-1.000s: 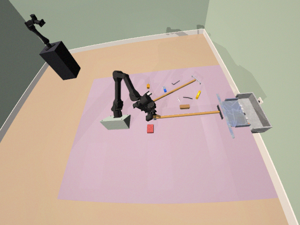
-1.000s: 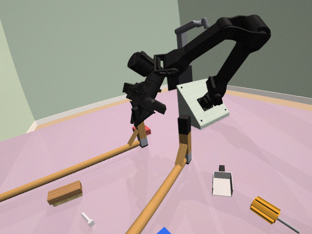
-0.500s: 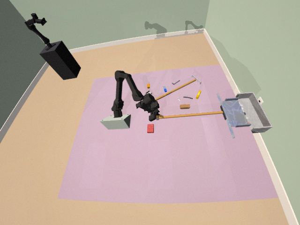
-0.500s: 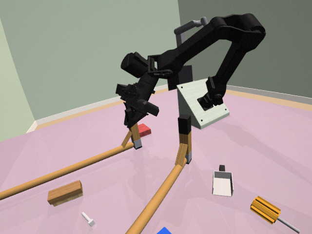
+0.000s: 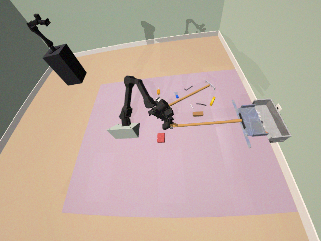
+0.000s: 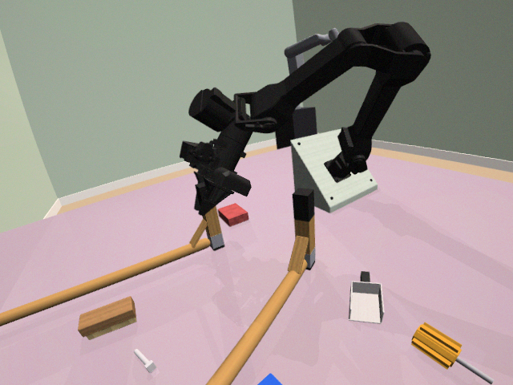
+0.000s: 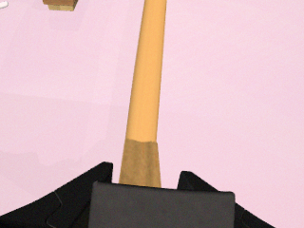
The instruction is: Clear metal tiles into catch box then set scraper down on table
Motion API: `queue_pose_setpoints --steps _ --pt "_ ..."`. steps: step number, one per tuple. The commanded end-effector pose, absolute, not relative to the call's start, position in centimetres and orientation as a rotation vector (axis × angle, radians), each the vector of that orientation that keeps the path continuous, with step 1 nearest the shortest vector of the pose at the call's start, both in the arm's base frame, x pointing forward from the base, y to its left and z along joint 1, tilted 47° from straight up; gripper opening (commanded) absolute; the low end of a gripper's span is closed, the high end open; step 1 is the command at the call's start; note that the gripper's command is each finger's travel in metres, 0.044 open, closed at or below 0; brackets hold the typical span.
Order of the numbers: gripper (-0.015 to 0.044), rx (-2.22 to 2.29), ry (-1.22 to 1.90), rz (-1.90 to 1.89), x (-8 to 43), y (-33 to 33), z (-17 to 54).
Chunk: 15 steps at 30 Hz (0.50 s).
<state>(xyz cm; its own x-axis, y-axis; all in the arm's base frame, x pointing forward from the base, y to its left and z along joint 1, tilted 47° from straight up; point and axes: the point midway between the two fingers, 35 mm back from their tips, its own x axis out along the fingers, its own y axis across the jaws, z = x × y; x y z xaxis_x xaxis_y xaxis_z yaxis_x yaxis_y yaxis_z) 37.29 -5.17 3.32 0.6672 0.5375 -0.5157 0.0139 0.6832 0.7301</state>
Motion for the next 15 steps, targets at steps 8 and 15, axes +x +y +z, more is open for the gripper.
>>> queue_pose_setpoints --steps 8,15 --pt "0.0000 0.772 0.791 0.326 39.3 -5.4 3.6" --pt "0.0000 0.772 0.790 0.326 40.7 -5.3 3.8"
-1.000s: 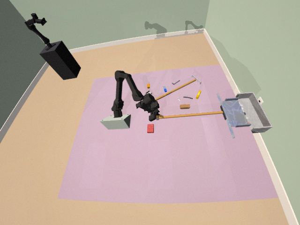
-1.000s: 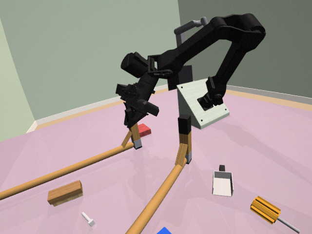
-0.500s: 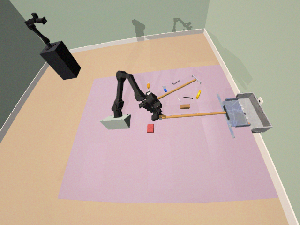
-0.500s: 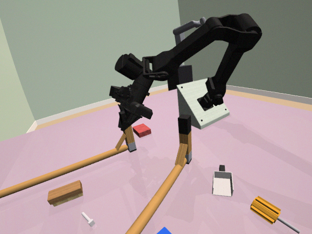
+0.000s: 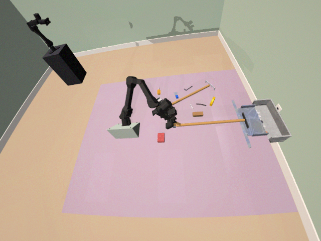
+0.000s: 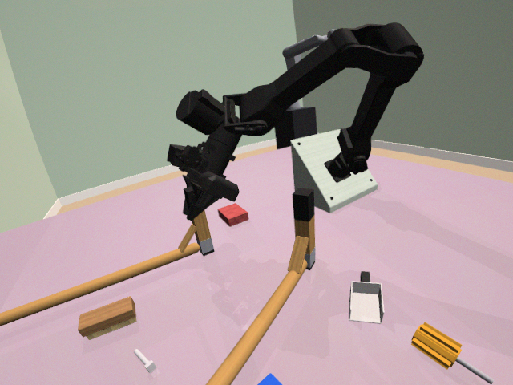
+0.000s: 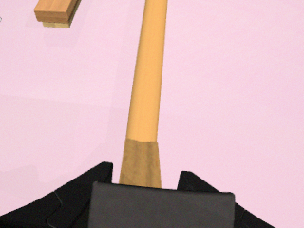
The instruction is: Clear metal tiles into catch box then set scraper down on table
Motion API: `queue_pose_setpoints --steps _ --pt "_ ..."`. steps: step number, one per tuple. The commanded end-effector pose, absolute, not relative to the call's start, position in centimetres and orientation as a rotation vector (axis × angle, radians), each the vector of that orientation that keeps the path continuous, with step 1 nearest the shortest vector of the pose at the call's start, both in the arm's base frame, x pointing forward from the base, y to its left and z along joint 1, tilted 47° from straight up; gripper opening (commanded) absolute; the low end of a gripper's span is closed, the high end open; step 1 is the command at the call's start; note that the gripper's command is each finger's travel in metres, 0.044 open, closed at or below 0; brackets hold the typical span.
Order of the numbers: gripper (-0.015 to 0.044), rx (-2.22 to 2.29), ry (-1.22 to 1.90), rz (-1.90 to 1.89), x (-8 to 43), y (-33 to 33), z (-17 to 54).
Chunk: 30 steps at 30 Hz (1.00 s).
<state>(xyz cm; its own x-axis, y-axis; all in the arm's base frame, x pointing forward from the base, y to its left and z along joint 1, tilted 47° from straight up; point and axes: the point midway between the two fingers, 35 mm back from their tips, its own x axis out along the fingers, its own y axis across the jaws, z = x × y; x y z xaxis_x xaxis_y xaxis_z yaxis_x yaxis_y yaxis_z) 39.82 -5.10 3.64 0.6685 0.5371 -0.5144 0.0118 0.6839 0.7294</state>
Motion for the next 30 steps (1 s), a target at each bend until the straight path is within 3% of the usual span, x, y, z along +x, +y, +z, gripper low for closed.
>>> queue_pose_setpoints --steps 1,30 --pt "0.0000 0.772 0.790 0.326 40.9 -5.3 3.8" --pt "0.0000 0.771 0.787 0.326 45.5 -5.5 4.3"
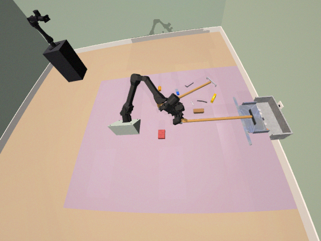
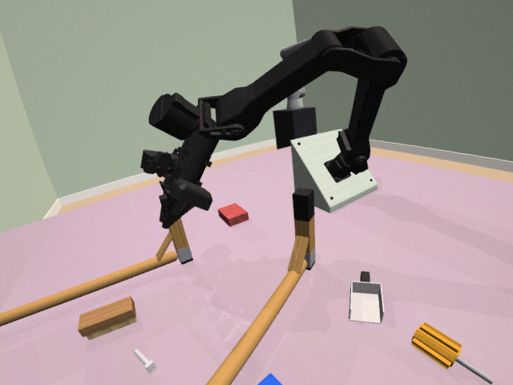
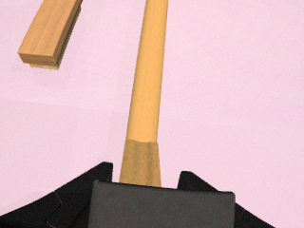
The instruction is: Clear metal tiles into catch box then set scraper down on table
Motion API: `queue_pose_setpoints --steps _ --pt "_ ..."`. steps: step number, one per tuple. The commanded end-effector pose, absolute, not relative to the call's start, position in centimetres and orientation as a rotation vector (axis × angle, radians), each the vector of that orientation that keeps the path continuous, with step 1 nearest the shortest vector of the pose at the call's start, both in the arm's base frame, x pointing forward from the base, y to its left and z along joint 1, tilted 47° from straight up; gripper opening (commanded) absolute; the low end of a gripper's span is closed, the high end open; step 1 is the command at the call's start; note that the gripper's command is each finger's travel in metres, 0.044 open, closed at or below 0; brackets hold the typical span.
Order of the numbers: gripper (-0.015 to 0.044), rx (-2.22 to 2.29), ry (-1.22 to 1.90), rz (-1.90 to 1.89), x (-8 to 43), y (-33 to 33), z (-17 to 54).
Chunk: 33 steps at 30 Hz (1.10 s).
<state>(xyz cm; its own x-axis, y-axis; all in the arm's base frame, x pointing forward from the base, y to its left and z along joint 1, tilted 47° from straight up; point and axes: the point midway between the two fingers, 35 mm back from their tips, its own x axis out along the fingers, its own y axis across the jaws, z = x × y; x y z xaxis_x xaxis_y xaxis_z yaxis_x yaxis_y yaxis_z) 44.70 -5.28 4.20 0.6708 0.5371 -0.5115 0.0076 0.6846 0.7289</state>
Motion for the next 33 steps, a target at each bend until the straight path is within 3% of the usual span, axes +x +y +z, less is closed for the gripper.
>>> queue_pose_setpoints --steps 1,33 --pt "0.0000 0.771 0.787 0.326 45.6 -5.5 4.3" --pt "0.0000 0.771 0.784 0.328 50.7 -5.6 4.7"
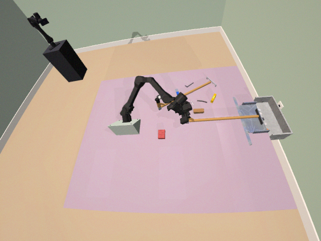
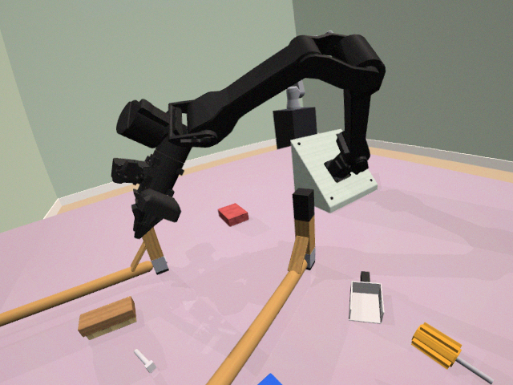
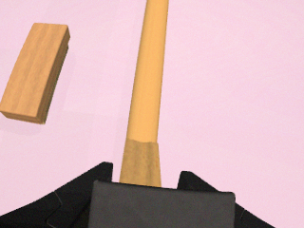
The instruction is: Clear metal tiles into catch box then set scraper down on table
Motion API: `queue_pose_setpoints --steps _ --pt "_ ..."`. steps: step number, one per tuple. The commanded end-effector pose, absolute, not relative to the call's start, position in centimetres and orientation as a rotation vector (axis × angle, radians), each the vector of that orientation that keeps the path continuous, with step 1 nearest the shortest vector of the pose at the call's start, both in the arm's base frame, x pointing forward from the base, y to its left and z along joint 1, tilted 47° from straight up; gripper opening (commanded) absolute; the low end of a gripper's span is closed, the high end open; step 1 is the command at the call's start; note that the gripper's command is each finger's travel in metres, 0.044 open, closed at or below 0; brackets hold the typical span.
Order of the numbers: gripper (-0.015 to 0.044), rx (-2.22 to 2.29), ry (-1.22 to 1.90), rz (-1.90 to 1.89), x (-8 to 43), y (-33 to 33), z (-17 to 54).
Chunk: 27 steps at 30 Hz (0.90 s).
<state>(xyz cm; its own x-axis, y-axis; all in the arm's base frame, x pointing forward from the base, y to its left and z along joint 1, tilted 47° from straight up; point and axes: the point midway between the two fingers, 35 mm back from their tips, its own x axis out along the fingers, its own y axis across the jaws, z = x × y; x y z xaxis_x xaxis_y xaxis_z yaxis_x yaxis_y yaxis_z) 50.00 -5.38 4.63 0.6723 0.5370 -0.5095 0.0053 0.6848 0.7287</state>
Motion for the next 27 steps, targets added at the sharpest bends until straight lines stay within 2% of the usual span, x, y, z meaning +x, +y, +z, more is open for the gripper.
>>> queue_pose_setpoints --steps 1,15,27 --pt "0.0000 0.771 0.784 0.328 50.9 -5.6 4.7" --pt "0.0000 0.771 0.782 0.329 52.9 -5.4 4.8" --pt "0.0000 0.770 0.786 0.336 52.3 -5.2 4.8"
